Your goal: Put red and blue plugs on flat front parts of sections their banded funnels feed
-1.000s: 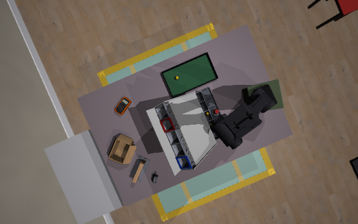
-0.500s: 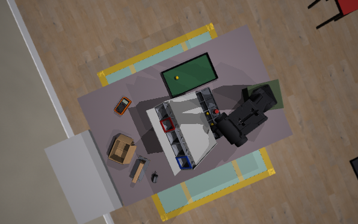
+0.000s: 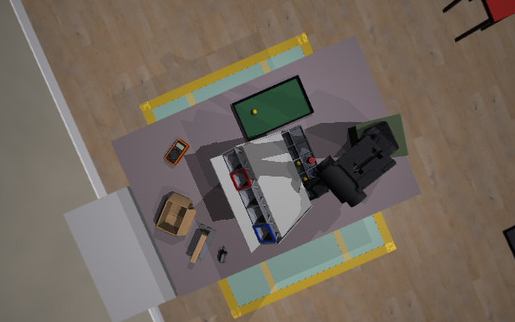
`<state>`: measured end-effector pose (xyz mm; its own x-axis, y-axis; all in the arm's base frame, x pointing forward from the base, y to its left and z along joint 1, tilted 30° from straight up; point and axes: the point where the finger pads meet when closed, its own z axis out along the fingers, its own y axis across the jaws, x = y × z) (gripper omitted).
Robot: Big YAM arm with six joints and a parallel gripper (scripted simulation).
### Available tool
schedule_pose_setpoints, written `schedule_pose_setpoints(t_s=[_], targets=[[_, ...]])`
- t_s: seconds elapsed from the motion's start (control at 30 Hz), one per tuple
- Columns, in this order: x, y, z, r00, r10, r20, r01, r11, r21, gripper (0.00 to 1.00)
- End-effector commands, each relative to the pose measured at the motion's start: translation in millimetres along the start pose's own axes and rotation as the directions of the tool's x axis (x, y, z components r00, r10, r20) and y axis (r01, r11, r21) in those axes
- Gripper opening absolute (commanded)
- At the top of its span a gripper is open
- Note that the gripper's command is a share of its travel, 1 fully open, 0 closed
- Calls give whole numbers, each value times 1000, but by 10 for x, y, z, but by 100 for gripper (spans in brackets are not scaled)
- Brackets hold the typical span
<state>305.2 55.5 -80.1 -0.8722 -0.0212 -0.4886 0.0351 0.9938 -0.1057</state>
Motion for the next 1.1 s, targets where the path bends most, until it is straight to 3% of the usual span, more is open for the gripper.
schedule_pose_setpoints(t_s=[0.0,0.5,1.07], targets=[[45,12,-147,1000,1,-5,-1,1000,-3,59],[-58,41,-747,1000,7,12,-7,1000,-9,59],[-34,28,-775,1000,3,3,-3,1000,-5,59]])
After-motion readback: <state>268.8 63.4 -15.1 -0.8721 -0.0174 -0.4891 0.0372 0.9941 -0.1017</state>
